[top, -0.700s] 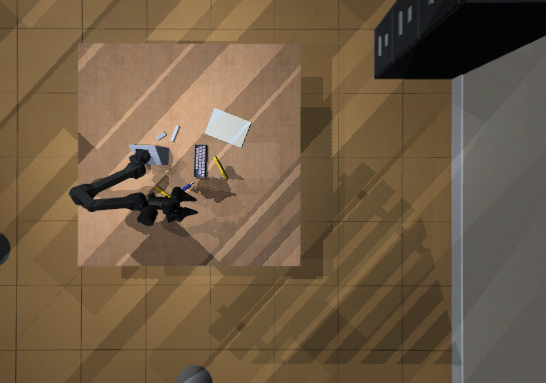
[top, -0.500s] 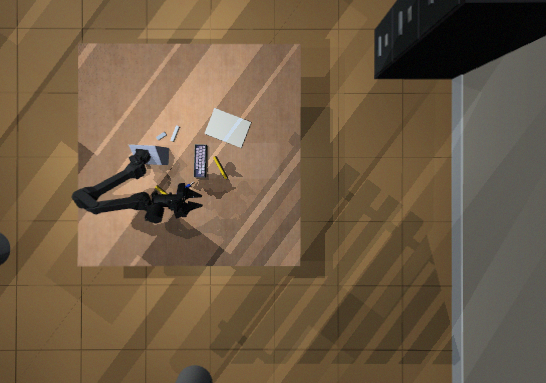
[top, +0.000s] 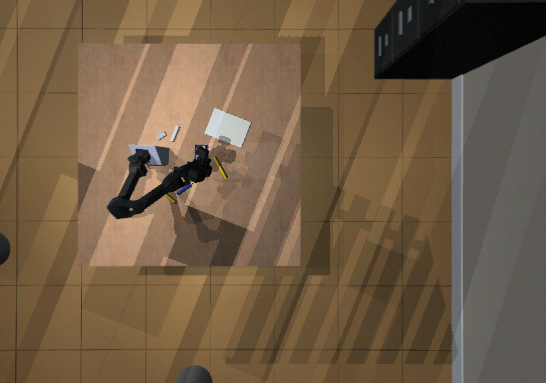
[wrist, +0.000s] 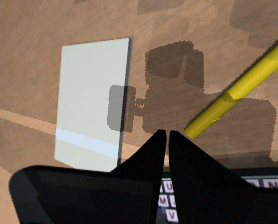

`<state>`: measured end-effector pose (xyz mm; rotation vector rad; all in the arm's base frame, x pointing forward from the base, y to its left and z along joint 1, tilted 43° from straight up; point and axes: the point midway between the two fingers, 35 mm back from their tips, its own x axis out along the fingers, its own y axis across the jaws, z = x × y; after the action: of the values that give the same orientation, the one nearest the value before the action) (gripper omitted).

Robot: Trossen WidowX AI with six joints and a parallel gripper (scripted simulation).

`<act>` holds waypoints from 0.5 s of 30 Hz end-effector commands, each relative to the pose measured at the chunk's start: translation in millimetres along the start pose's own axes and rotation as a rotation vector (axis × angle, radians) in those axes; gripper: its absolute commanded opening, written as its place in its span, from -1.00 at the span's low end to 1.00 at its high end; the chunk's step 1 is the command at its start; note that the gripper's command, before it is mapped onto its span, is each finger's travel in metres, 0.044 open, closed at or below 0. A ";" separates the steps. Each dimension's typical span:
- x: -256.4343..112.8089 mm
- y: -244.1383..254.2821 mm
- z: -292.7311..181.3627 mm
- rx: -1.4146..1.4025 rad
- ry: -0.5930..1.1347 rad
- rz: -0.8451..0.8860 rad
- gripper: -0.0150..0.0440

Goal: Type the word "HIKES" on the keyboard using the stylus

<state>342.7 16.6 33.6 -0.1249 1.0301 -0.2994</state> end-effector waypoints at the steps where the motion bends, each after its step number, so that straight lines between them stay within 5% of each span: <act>1: 24.8 6.7 -39.4 -0.090 0.156 -0.122 -0.49; 8: 52.4 3.2 -107.7 -0.344 0.382 -0.384 -0.49; 15: 53.9 2.2 -113.2 -0.371 0.398 -0.409 -0.49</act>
<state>268.8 5.4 -70.3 -0.6298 1.4588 -0.5059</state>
